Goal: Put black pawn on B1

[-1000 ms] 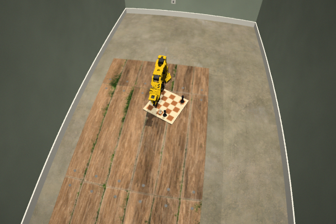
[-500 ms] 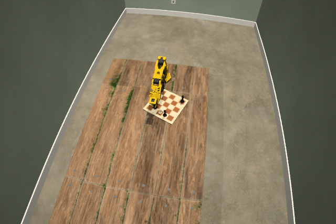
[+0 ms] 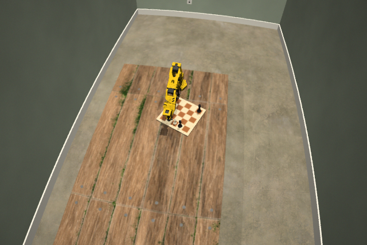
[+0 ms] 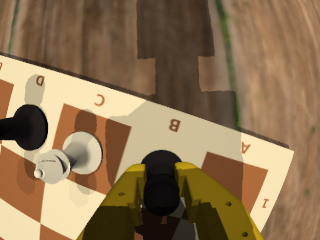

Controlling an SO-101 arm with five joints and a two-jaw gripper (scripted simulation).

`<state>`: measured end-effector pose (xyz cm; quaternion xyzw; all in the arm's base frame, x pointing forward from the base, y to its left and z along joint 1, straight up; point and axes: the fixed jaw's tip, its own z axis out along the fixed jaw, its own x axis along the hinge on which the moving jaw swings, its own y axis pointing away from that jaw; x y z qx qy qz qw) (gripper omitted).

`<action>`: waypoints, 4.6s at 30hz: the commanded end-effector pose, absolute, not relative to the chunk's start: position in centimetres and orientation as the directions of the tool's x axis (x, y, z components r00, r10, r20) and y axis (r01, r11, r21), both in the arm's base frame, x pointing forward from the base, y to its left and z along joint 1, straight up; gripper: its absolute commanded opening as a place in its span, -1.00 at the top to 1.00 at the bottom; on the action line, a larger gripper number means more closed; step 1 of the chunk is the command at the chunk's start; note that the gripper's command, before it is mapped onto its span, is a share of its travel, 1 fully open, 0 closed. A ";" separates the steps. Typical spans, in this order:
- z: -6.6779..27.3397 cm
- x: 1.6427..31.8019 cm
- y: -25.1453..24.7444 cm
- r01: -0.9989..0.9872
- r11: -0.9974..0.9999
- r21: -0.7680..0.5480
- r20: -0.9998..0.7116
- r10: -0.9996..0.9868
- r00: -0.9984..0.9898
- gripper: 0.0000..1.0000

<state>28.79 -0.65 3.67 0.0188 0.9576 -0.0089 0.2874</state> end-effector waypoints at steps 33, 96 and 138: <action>3.1 28.0 -0.2 0.024 1.000 -0.006 -0.525 0.018 -0.851 1.00; 1.4 27.8 -0.2 0.025 1.000 -0.006 -0.525 0.018 -0.851 1.00; 1.4 27.8 0.1 0.022 1.000 -0.001 -0.525 0.018 -0.851 0.81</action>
